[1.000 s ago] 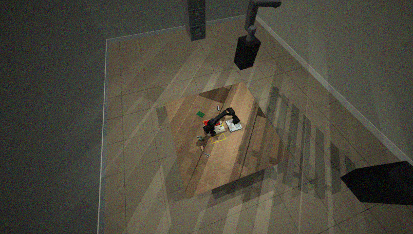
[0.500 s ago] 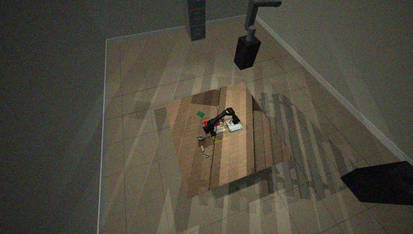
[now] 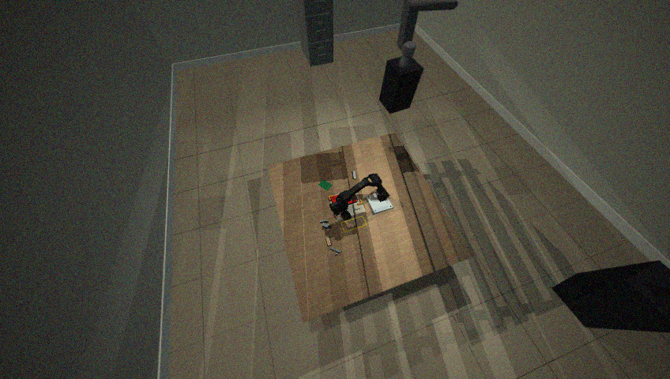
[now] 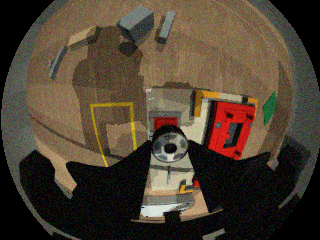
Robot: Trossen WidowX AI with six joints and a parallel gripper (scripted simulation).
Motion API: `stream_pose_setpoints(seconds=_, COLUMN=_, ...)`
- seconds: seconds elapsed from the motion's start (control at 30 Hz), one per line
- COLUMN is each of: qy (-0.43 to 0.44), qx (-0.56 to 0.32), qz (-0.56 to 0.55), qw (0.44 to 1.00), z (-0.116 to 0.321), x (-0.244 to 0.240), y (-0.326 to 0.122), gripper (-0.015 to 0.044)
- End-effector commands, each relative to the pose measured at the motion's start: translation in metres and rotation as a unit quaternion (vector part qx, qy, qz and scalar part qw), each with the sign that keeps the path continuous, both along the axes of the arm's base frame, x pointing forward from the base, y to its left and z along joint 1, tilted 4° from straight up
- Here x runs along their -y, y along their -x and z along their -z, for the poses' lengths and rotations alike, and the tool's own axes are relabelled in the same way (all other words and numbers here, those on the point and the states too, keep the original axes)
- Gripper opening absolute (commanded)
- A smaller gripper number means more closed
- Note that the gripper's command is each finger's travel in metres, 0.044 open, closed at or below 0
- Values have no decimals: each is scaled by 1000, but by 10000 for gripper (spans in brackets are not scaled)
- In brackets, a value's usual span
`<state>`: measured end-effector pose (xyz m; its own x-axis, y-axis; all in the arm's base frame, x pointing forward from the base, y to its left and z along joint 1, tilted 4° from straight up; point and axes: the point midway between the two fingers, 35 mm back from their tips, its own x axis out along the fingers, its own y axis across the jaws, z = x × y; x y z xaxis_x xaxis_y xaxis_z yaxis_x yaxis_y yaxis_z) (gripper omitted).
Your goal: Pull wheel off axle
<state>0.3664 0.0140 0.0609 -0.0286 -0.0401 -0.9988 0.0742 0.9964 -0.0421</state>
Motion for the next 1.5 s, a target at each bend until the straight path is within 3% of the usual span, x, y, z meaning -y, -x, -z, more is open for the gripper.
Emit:
stream_pose_setpoints(seconds=0.0, qy=-1, qx=3, qz=-1, qw=1000, z=-5, x=-1, y=-1, gripper=0)
stream_pose_setpoints(seconds=1.47, qy=-2, qx=4, qz=-1, qw=1000, z=-31, x=-1, y=-1, gripper=0)
